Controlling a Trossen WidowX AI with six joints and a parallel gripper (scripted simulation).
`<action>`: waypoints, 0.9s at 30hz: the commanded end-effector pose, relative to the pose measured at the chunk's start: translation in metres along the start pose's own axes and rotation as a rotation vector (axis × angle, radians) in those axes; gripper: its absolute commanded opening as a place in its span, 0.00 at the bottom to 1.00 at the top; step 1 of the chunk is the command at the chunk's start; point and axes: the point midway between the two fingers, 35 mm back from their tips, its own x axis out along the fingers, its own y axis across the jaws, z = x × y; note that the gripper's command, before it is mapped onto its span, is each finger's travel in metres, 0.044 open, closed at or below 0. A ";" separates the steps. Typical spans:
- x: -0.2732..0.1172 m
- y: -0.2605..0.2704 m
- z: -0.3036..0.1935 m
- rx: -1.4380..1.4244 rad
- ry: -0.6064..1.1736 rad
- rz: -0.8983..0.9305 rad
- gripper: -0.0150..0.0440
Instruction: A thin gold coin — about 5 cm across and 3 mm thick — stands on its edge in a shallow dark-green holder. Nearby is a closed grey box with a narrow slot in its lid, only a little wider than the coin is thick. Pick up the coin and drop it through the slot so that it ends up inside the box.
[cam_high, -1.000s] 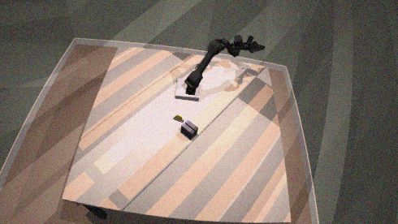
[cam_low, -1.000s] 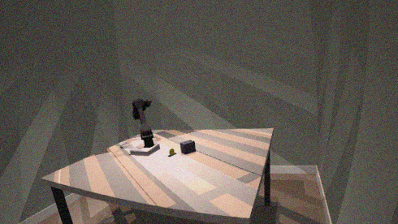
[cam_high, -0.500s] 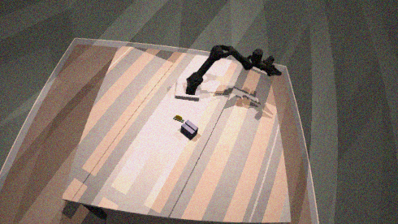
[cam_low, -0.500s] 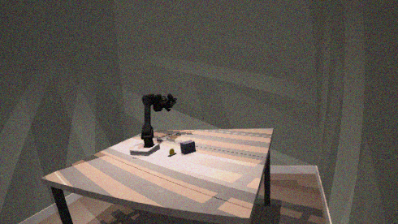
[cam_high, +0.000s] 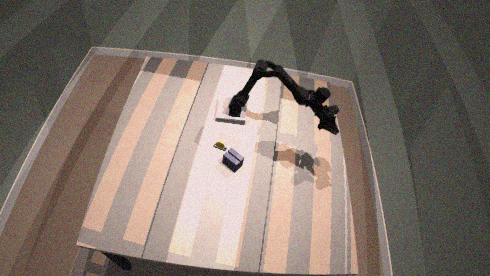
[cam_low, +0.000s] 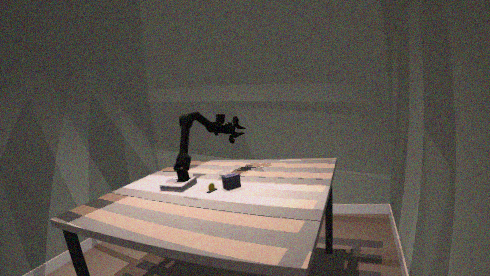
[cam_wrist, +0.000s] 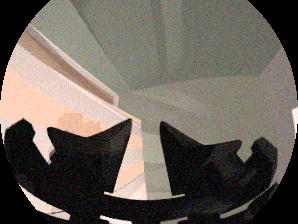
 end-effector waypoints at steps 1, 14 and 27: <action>0.014 -0.011 -0.072 -0.070 0.131 0.084 0.53; -0.026 -0.027 -0.292 -0.109 0.530 0.432 0.53; -0.188 -0.006 -0.436 0.160 0.833 0.858 0.53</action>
